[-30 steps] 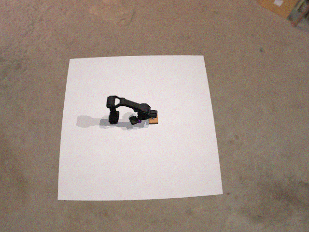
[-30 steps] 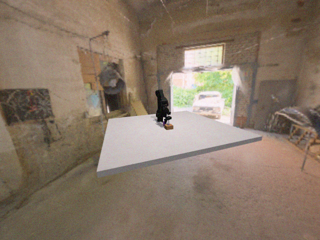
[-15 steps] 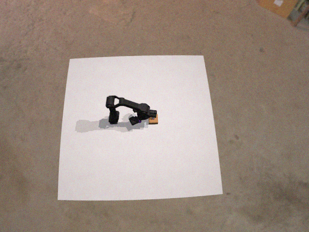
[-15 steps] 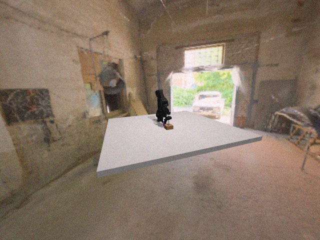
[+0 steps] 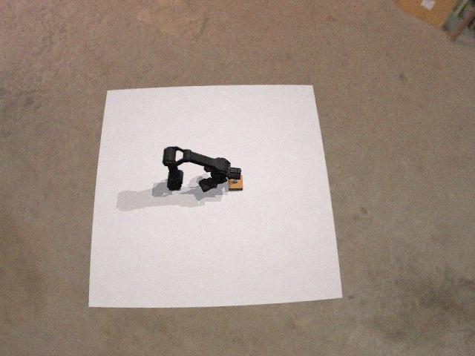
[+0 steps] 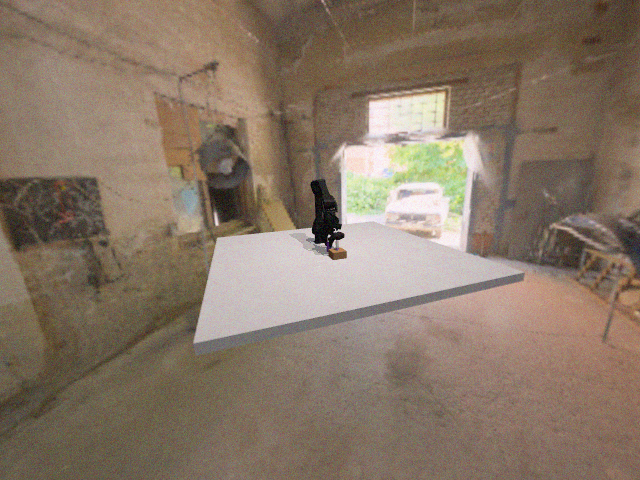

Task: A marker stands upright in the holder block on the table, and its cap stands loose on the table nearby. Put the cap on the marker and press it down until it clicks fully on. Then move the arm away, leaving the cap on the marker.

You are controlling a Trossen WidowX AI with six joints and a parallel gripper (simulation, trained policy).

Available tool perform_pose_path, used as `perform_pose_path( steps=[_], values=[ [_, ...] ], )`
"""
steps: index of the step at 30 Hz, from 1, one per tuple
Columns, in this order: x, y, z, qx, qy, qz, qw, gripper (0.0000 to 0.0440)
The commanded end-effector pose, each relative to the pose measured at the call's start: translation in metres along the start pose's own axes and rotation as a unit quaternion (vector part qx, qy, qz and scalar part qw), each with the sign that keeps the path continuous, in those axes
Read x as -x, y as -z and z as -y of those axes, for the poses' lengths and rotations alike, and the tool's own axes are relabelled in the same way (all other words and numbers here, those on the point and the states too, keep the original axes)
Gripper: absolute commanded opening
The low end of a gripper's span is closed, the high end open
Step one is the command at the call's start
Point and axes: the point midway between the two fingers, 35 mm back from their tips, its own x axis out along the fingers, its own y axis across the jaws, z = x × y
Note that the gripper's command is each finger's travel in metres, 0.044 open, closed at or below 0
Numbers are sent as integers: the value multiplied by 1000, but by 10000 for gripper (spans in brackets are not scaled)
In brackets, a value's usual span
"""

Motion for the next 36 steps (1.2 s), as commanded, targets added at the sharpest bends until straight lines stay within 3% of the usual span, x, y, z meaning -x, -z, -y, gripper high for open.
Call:
perform_pose_path(
  steps=[1, 6, 36],
  values=[
    [0, 2, 0, 3, -4, -6, 1000, 30],
    [13, 9, 6, -1, 15, -23, 1000, 0],
    [94, 29, 39, -17, 99, -65, 993, 0]
  ],
)
